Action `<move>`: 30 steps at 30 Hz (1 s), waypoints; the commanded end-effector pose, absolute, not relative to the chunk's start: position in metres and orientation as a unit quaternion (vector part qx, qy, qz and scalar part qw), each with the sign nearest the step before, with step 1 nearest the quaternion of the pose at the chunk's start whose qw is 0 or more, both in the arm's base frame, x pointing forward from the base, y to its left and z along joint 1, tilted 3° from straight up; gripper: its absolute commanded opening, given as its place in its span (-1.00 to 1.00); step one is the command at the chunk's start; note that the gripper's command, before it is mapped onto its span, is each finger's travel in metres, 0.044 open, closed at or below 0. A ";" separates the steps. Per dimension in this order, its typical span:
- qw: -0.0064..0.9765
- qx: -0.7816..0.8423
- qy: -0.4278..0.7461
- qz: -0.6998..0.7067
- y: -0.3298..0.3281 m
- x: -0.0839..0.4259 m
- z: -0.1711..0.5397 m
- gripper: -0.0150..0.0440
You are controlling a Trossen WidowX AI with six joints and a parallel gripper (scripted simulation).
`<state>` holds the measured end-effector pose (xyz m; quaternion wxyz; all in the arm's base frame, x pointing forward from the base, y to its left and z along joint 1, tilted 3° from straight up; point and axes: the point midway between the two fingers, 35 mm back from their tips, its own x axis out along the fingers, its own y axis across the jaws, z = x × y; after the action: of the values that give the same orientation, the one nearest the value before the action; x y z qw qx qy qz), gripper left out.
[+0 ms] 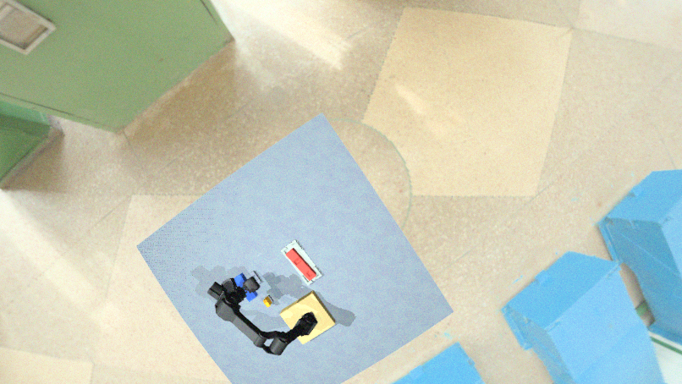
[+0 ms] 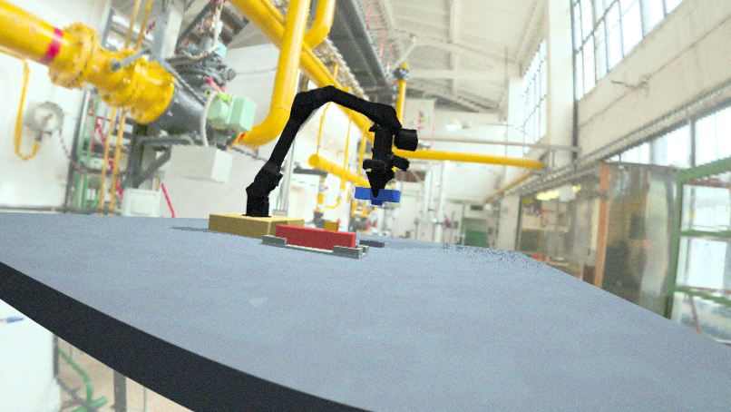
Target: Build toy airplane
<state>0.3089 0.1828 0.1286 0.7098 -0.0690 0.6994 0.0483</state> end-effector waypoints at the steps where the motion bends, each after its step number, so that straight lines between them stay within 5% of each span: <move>1: 0.712 -0.065 0.698 0.043 0.180 0.309 0.134 -0.49; 30: 0.708 0.111 0.685 -0.132 0.089 0.332 0.122 -0.49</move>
<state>0.3307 0.0970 0.1210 0.7070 0.0944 0.6913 -0.1158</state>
